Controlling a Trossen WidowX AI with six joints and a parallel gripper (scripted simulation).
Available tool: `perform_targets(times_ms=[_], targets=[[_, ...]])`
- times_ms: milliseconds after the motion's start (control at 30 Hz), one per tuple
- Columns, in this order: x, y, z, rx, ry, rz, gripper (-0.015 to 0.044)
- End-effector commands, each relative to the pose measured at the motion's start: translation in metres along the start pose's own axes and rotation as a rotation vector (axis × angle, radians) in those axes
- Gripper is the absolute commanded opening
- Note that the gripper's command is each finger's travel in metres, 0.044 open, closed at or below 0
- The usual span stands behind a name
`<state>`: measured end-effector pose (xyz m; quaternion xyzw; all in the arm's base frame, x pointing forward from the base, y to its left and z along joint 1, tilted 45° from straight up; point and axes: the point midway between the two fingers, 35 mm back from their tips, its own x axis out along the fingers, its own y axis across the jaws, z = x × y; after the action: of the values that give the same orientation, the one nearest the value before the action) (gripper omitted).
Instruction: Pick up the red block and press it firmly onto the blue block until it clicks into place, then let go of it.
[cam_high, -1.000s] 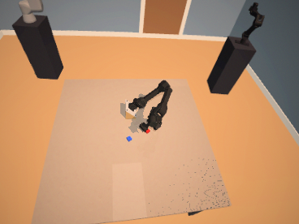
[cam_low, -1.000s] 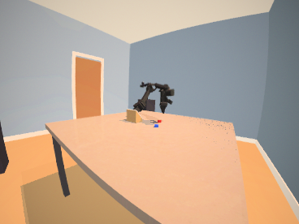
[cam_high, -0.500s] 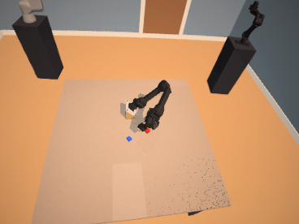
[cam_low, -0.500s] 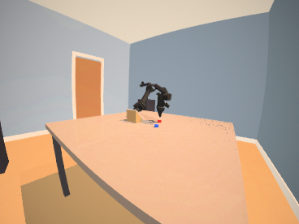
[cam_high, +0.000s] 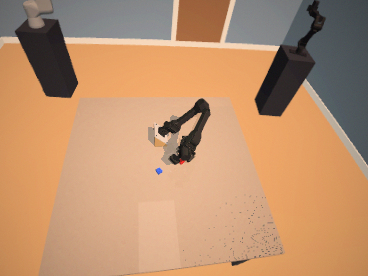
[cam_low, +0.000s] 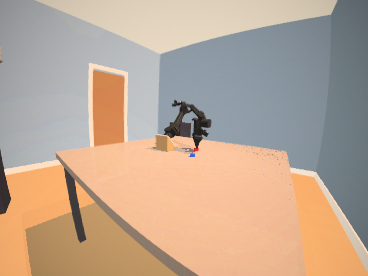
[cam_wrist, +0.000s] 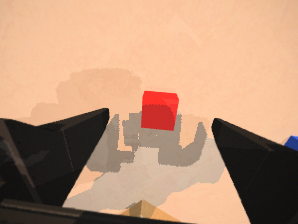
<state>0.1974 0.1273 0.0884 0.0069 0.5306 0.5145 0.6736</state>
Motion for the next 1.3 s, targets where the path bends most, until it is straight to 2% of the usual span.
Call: perform_targets(times_ms=[0,367,767,1067,1167,1267], targets=[[0.007,0.001,-0.001,0.006,-0.001,0.005,0.044],[0.022,0.001,-0.001,0.006,-0.002,0.007,0.044],[0.022,0.001,-0.001,0.006,-0.002,0.007,0.0125],[0.022,0.001,-0.001,0.006,-0.002,0.007,0.0065],[0.021,0.001,-0.001,0.007,-0.001,0.006,0.0],[0.014,-0.001,0.0,0.01,0.003,0.004,0.0]])
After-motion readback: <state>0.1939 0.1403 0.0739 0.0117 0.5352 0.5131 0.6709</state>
